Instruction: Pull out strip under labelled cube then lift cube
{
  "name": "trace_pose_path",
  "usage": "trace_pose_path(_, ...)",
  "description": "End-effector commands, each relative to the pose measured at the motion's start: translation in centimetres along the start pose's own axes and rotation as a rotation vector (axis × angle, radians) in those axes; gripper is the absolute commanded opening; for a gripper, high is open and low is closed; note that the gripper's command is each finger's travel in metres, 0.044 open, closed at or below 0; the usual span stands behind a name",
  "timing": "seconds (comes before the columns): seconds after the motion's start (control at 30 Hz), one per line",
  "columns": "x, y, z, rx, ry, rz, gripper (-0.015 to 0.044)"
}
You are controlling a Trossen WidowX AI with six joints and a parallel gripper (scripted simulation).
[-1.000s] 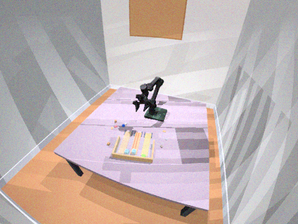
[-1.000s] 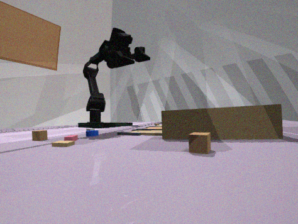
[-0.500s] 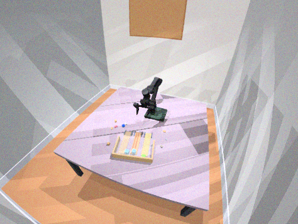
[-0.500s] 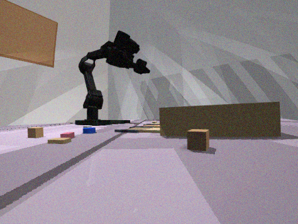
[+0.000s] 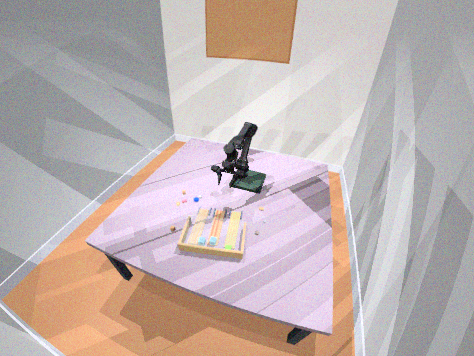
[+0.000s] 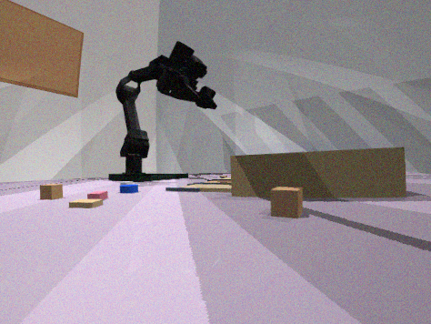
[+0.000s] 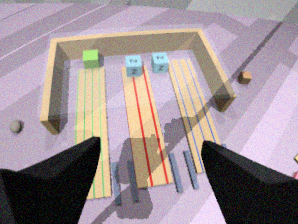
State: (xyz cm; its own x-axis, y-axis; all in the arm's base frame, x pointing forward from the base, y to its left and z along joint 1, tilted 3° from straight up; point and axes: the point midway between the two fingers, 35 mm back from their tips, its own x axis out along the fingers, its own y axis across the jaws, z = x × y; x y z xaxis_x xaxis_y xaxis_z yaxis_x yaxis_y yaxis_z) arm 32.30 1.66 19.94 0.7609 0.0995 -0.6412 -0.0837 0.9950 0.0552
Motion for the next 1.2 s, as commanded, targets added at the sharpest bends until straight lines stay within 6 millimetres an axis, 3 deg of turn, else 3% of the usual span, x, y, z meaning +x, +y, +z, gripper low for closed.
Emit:
trace_pose_path(0.0,2.3,-0.3,-0.3,-0.039,0.159,-0.004,0.0216)
trace_pose_path(0.27,7.2,-0.8,-1.6,-0.115,0.52,0.019,0.0006)
trace_pose_path(0.3,7.7,-0.8,-1.9,-0.123,0.564,0.024,0.0)
trace_pose_path(0.53,11.3,-1.1,-3.9,-0.176,0.837,0.066,0.0)
trace_pose_path(1.17,12.9,-1.3,-5.5,-0.178,0.844,0.067,0.0)
